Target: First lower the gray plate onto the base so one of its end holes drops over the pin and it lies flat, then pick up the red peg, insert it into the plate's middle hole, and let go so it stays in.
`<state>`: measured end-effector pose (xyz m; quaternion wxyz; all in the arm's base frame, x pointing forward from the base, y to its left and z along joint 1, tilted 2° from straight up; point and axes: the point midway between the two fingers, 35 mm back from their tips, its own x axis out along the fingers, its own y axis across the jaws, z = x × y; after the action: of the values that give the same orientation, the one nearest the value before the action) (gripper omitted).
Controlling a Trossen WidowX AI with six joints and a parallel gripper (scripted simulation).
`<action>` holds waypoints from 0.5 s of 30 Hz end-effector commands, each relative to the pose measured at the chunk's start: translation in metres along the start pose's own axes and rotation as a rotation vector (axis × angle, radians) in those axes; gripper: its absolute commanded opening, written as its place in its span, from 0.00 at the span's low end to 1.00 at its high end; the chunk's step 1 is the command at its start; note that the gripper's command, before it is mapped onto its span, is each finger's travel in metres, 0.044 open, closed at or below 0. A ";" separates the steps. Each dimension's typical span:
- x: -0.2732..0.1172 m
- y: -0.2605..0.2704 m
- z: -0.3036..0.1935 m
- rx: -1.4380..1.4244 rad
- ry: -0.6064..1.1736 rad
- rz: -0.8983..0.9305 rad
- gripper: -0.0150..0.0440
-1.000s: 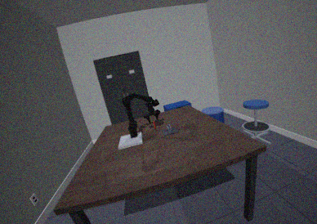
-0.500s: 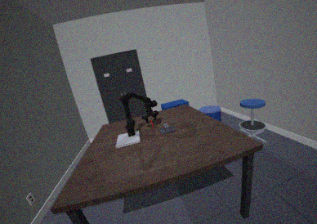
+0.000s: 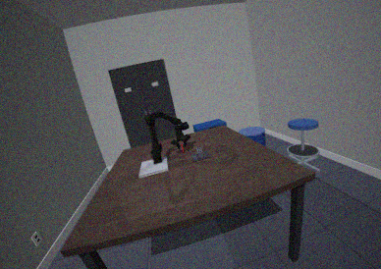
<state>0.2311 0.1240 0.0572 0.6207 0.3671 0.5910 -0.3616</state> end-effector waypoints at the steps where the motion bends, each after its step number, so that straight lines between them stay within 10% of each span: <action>1: 0.001 0.000 0.001 -0.007 -0.003 0.001 0.60; 7: 0.001 0.000 0.001 -0.007 -0.003 0.001 0.33; 15: 0.001 0.000 0.001 -0.007 -0.003 0.001 0.25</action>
<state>0.2313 0.1240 0.0569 0.6208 0.3673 0.5908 -0.3614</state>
